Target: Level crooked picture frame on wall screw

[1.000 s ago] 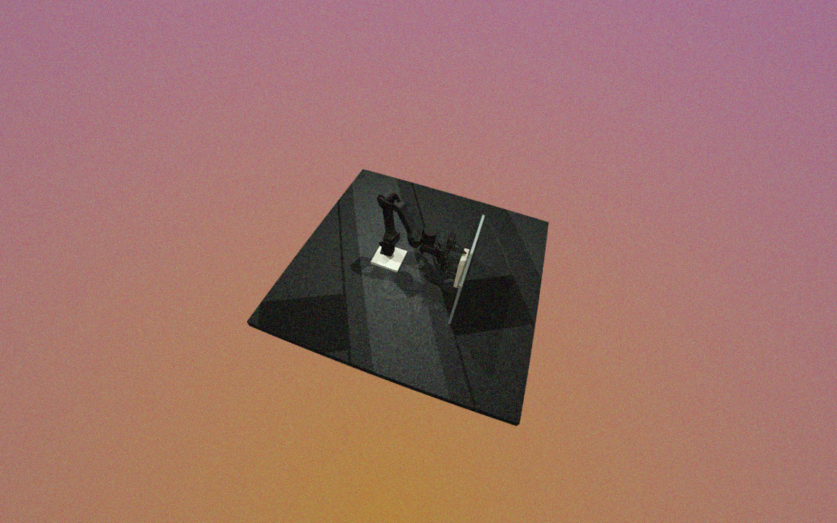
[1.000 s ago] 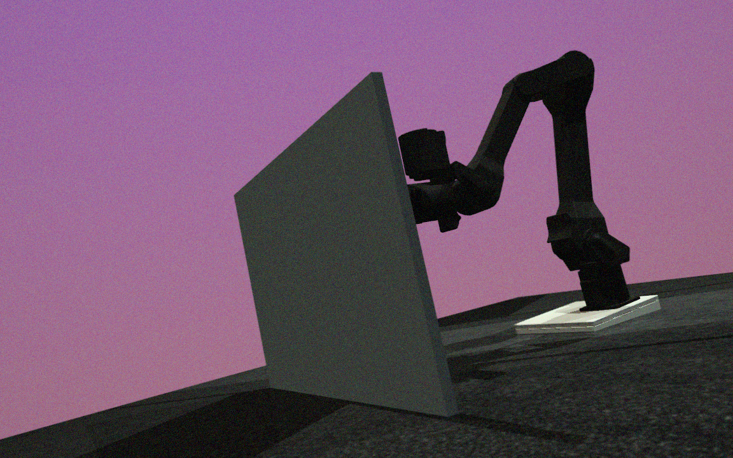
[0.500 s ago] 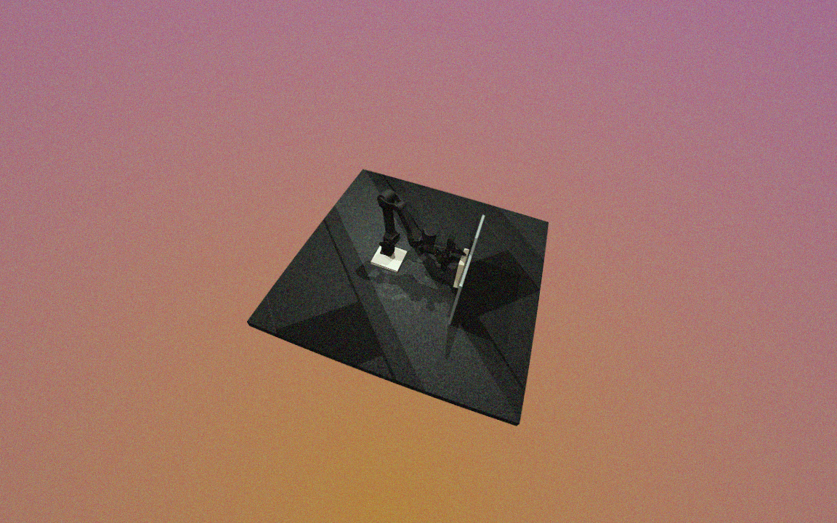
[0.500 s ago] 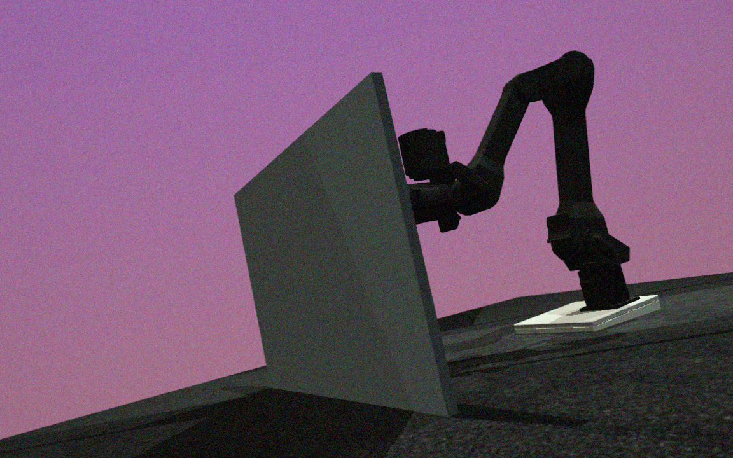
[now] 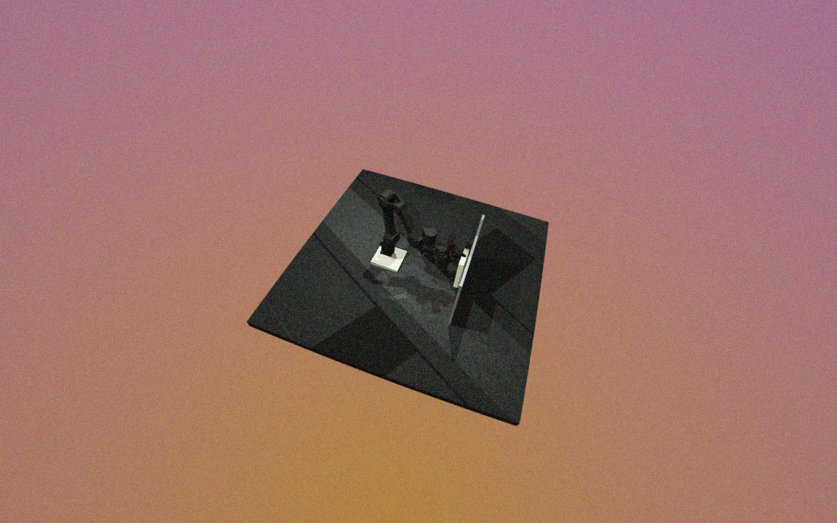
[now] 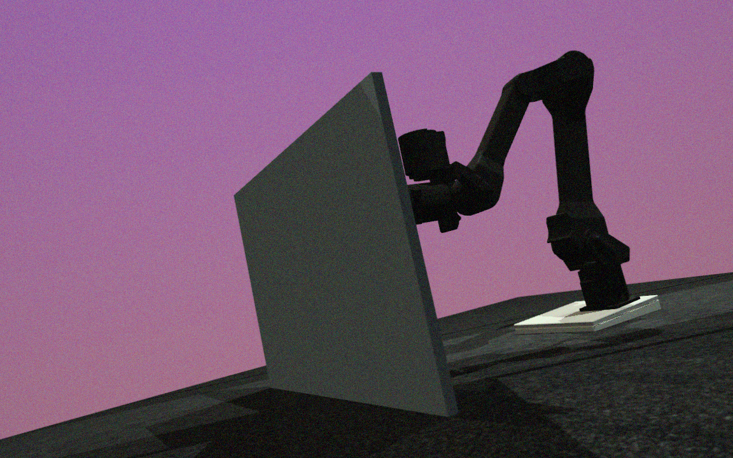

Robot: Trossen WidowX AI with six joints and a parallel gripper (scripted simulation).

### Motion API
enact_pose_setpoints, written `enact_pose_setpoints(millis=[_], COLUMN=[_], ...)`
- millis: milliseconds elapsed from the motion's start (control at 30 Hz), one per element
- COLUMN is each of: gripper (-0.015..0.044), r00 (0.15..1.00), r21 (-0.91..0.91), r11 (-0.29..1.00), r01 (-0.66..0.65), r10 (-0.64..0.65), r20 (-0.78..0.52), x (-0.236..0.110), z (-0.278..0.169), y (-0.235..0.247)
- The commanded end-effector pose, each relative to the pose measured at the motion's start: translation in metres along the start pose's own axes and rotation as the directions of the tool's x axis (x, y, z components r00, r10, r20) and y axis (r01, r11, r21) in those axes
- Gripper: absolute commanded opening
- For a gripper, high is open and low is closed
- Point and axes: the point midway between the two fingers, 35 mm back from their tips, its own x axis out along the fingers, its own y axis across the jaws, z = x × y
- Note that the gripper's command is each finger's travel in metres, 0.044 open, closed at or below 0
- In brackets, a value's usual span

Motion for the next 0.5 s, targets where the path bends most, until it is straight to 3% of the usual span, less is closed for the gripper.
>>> enact_pose_setpoints(millis=[0, 467], gripper=[0.0000, 0.0000], r00=[1.000, 1.000], r21=[-0.004, -0.004], r11=[1.000, 1.000], r01=[0.000, 0.000], r10=[0.000, 0.000], r20=[0.001, 0.001], x=[0.0003, 0.0001], z=[0.0002, 0.0000], y=[-0.0003, 0.0029])
